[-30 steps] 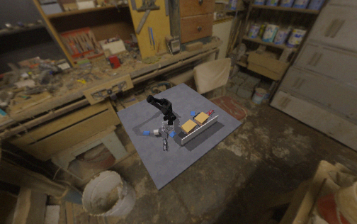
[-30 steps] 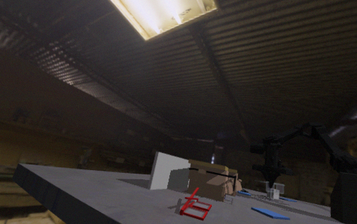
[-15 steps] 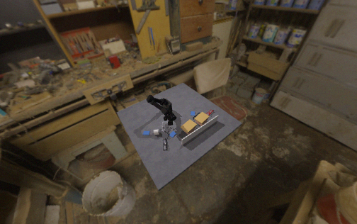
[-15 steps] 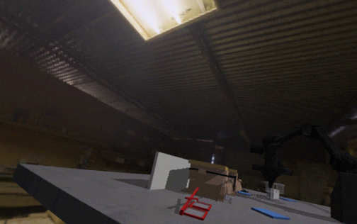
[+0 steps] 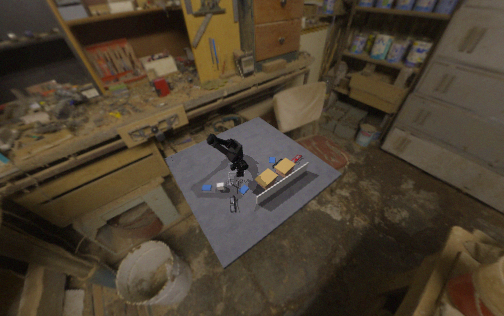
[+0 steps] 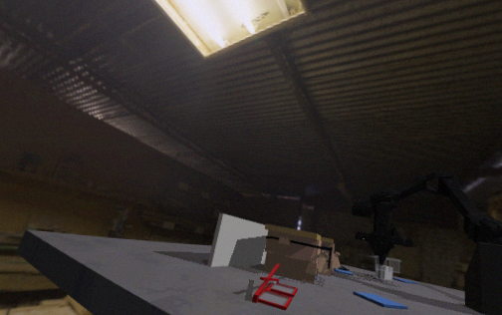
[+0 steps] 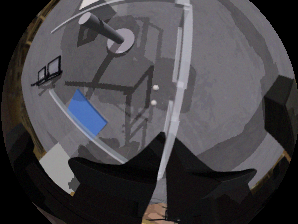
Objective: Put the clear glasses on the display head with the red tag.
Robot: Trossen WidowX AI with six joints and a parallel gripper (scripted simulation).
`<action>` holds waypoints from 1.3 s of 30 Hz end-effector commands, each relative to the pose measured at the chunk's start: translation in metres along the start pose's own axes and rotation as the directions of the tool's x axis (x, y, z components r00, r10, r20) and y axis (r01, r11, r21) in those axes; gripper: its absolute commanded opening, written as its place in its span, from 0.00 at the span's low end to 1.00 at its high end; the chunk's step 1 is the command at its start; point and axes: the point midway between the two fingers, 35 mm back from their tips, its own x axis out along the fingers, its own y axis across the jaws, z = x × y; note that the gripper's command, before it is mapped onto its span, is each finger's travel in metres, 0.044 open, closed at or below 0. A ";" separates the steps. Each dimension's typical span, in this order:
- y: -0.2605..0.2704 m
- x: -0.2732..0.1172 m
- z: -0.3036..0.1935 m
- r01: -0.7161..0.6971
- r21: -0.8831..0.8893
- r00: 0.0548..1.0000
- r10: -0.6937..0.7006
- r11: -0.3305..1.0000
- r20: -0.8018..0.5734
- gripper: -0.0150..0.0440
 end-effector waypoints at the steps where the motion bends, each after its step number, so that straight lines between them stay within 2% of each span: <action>1: 0.001 -0.002 0.002 -0.004 0.001 1.000 0.004 1.000 -0.005 0.25; 13: 0.000 -0.060 0.007 -0.002 0.000 1.000 0.002 1.000 -0.007 0.25; 21: 0.003 -0.061 0.016 -0.001 0.000 1.000 0.001 1.000 -0.008 0.25; 33: 0.017 -0.061 0.085 -0.004 0.000 1.000 0.004 1.000 -0.004 0.25; 39: 0.018 -0.056 0.085 -0.004 0.000 1.000 0.004 1.000 -0.004 0.25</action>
